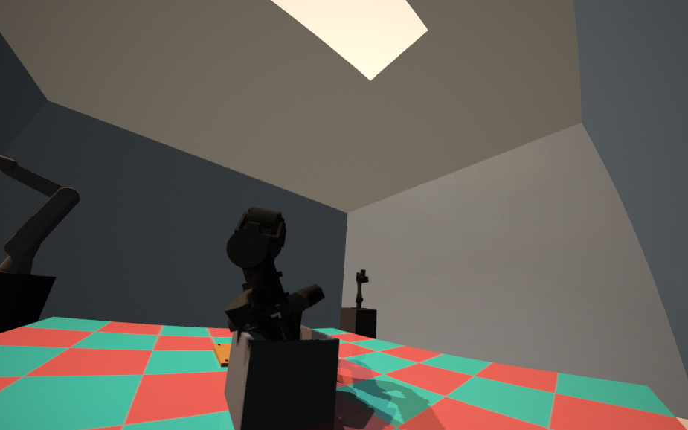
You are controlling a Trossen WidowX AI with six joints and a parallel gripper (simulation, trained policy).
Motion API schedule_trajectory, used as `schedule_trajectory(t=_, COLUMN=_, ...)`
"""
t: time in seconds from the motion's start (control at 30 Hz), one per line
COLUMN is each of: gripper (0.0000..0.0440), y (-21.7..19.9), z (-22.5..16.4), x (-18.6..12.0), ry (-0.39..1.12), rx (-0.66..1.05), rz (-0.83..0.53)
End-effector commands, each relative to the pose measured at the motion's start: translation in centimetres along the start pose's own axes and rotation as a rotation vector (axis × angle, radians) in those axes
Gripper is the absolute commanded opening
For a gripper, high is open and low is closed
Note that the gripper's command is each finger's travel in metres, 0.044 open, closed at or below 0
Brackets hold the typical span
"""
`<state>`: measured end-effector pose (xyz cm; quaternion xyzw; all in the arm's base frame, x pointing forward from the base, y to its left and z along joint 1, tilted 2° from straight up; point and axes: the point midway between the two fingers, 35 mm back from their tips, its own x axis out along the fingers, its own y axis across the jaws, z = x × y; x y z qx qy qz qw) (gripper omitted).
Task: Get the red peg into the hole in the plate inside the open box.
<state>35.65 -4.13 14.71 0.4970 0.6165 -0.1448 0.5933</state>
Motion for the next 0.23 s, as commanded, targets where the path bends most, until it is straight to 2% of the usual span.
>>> schedule_trajectory(t=0.0, gripper=0.0123, y=1.6, z=0.0, x=-0.4, ry=0.013, rx=-0.045, rz=0.077)
schedule_trajectory(t=0.2, gripper=0.0122, y=2.7, z=-0.5, x=-1.4, ry=0.023, rx=-0.082, rz=0.143)
